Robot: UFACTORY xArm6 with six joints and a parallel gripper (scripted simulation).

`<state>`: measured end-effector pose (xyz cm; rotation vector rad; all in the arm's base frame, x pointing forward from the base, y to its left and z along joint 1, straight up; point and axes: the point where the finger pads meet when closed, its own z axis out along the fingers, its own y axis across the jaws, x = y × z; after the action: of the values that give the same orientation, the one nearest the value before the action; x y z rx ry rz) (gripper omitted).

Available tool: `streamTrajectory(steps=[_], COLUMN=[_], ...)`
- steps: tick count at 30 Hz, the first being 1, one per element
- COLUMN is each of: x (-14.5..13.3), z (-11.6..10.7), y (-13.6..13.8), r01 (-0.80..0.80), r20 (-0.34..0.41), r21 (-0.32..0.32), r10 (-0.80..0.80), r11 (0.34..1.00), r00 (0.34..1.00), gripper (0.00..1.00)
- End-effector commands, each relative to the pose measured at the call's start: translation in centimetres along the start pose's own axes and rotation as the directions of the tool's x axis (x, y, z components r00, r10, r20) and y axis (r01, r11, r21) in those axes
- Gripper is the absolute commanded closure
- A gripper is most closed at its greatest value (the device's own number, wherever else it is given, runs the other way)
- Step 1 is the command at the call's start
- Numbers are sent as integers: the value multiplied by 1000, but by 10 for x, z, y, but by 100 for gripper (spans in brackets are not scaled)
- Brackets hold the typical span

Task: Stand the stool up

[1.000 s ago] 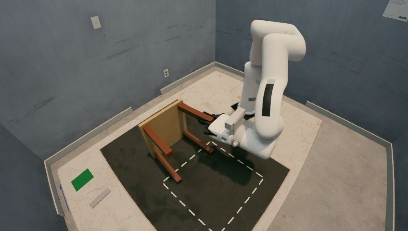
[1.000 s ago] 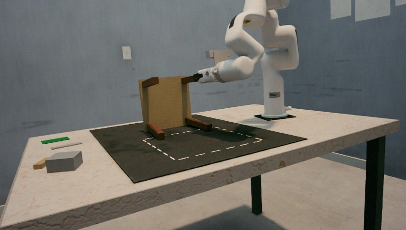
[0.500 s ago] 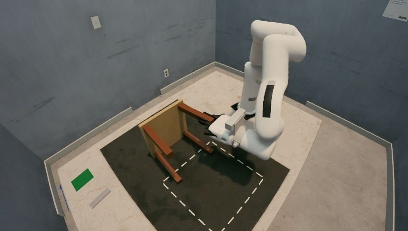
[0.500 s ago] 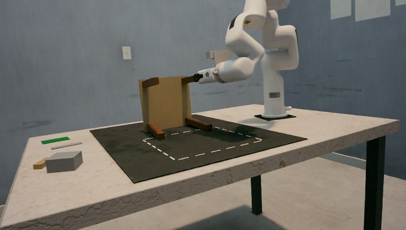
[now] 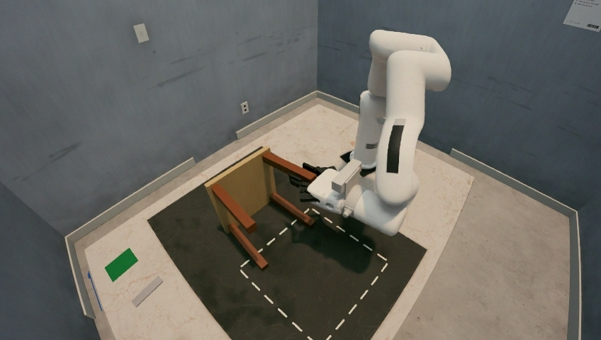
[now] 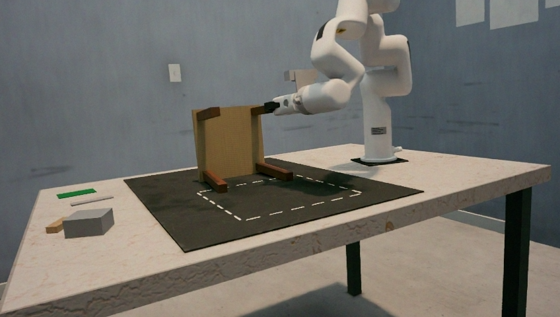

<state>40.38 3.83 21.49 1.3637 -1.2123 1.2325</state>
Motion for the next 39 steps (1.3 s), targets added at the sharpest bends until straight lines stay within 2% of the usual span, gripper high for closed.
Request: streamTrajectory(steps=[1, 29, 33, 39], x=[1, 1, 1, 1], z=[0, -2, -12, -41], y=[-1, -1, -1, -1], r01=[-3, -3, -3, -3], r20=[2, 2, 2, 2], r21=[0, 0, 0, 0], r10=[3, 3, 3, 3], r11=[1000, 1000, 1000, 1000], r00=[1000, 1000, 1000, 1000], gripper=[45, 45, 45, 45])
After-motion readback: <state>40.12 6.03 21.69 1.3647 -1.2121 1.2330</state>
